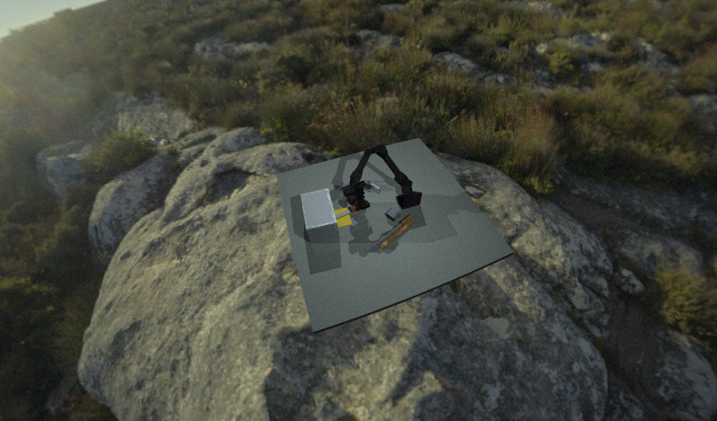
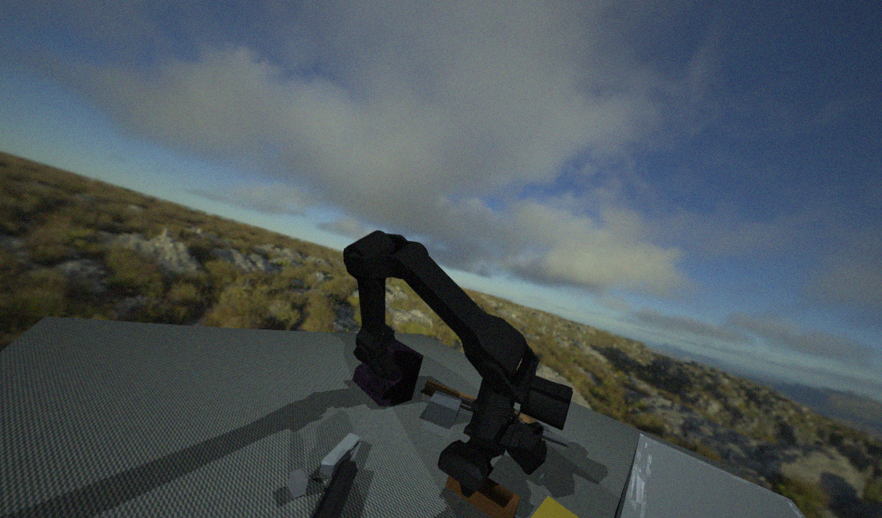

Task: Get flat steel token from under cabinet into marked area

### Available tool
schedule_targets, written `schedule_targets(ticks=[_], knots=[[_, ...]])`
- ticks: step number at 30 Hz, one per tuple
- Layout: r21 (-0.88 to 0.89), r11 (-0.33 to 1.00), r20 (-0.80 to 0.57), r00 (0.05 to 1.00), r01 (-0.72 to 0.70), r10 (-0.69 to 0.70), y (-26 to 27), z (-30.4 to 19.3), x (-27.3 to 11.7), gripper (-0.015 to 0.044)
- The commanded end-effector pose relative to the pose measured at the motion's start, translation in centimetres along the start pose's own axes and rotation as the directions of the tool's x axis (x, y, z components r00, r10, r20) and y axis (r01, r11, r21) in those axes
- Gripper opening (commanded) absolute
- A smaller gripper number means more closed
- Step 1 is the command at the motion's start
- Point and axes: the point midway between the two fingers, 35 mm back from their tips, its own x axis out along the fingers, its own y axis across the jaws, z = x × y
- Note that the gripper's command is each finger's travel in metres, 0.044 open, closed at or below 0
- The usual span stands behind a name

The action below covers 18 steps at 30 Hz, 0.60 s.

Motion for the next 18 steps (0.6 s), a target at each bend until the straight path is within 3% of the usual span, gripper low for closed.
schedule_targets(ticks=[1,18], knots=[[-0.006,1.0,-0.005,1.0,0.0,0.0,0.0,-0.8,0.1,0.0],[-0.007,1.0,-0.006,1.0,0.0,0.0,0.0,-2.6,0.1,0.0]])
